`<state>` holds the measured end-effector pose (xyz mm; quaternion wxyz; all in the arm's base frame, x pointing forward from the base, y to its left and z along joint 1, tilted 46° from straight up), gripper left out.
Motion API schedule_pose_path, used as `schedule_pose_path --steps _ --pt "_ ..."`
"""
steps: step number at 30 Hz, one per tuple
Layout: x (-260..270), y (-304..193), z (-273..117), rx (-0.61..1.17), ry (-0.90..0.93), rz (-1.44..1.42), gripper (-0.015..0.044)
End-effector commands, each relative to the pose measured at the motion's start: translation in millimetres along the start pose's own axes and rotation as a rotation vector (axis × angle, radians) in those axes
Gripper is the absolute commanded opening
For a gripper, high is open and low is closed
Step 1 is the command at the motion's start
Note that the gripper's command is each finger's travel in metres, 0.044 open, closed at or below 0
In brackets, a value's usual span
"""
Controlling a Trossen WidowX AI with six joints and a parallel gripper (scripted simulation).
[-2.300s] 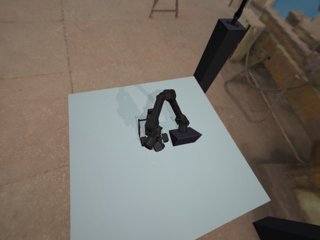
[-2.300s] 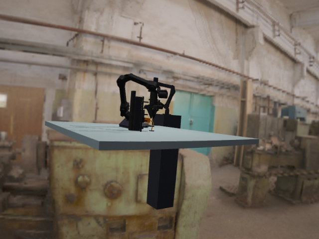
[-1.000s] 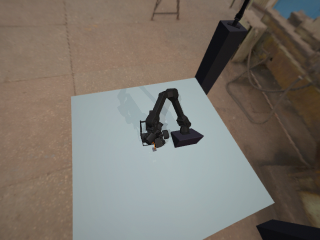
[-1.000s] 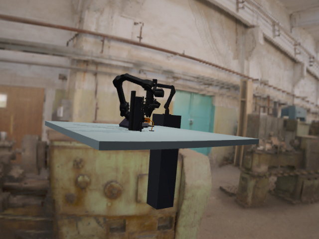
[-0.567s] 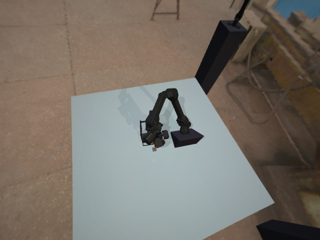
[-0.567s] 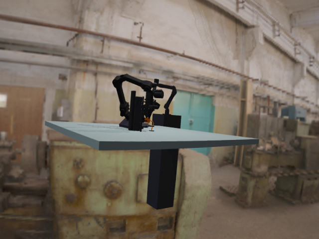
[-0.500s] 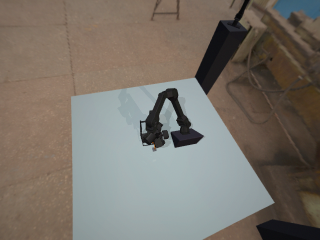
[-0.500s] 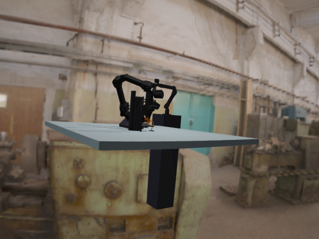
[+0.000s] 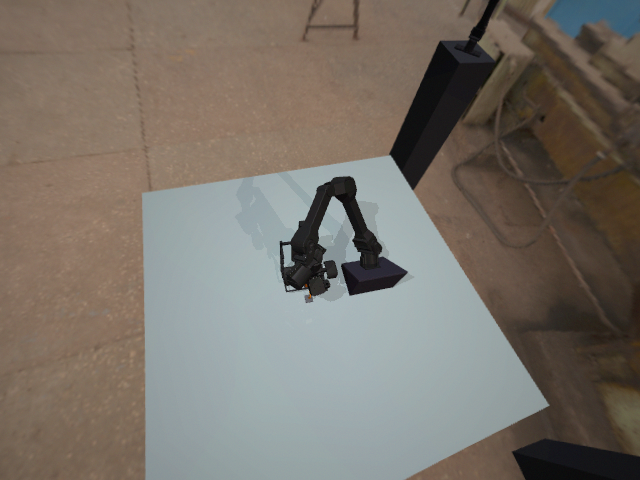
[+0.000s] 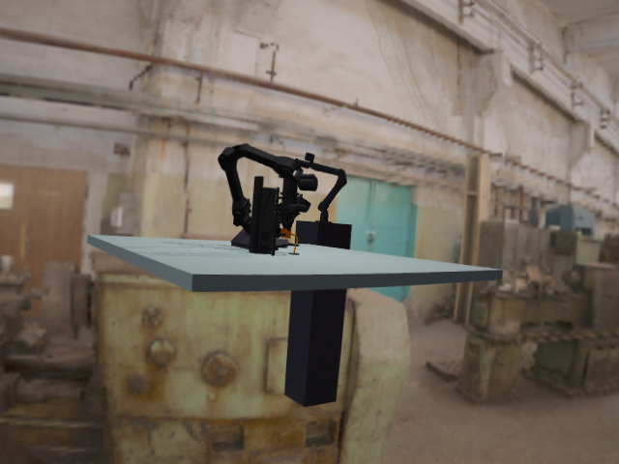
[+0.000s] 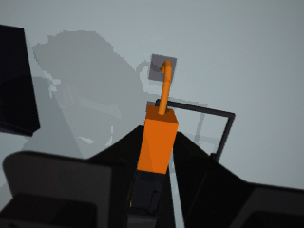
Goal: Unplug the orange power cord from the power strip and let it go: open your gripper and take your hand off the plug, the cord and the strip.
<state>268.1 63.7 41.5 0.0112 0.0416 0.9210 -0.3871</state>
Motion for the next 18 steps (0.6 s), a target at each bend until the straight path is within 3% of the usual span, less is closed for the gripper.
schedule_pose_path --steps 1,18 --pt "0.2 3.6 -0.4 0.000 0.003 -0.002 0.0000" --pt "-0.5 30.6 -1.6 -0.002 0.001 -0.003 0.0000"
Point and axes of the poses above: the point midway between the two fingers, 35 mm back from their tips, its own z axis out along the fingers, its own x axis across the jaws, y = z × x, the point moved 3 cm from there along -z, back along the fingers, and after that the axes turned 2 degrees about z, right-handed, at the moved point
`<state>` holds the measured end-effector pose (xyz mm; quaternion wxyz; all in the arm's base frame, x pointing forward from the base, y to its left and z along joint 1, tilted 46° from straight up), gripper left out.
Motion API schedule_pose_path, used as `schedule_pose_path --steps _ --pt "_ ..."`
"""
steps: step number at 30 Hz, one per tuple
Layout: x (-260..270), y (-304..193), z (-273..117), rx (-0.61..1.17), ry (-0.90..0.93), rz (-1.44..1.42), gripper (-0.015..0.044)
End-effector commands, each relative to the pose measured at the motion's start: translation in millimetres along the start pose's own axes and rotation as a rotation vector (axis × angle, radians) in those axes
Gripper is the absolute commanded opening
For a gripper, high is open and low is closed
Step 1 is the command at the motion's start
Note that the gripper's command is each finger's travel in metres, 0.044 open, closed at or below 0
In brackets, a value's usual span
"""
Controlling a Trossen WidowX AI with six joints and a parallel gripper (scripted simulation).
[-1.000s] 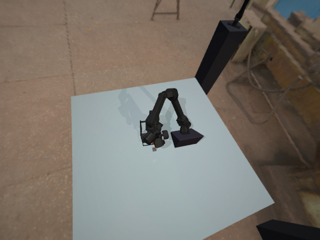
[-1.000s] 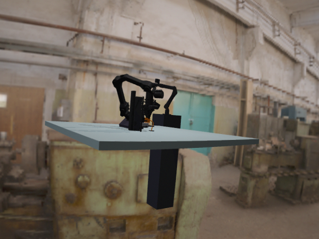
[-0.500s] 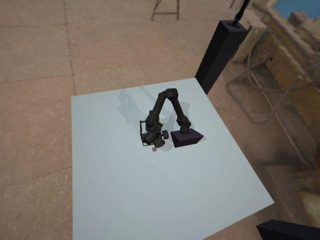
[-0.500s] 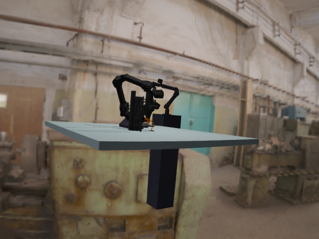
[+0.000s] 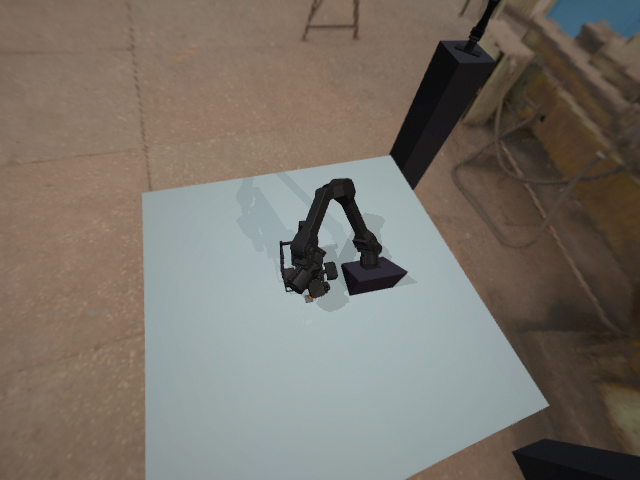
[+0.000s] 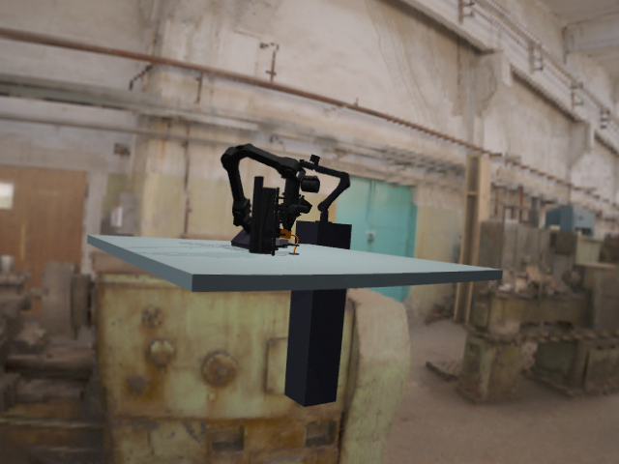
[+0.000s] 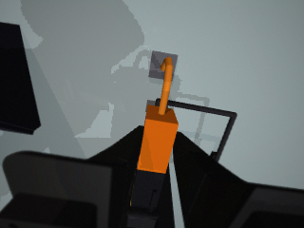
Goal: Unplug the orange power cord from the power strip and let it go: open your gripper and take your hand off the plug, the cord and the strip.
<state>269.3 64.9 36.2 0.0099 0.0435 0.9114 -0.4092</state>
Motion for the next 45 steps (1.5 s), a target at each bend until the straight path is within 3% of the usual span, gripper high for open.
schedule_pose_path --steps 1,9,26,32,45 --pt "0.5 27.2 -5.9 -0.051 -0.001 -0.006 0.0000" --pt "1.7 40.1 -8.1 -0.052 -0.002 -0.007 0.0000" --pt "-0.9 39.7 -8.6 -0.049 -0.004 -0.008 0.0440" --pt "2.4 86.2 -20.4 -0.052 -0.004 -0.007 0.0440" --pt "2.4 86.2 -20.4 -0.052 -0.004 -0.007 0.0440"
Point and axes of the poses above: the point midway between the two fingers, 35 mm back from their tips, its own z axis out along the fingers, its own x axis across the jaws, y = z × x, the point moved 3 cm from there along -z, back along the fingers, and after that the axes turned 2 degrees about z, right-handed, at the moved point
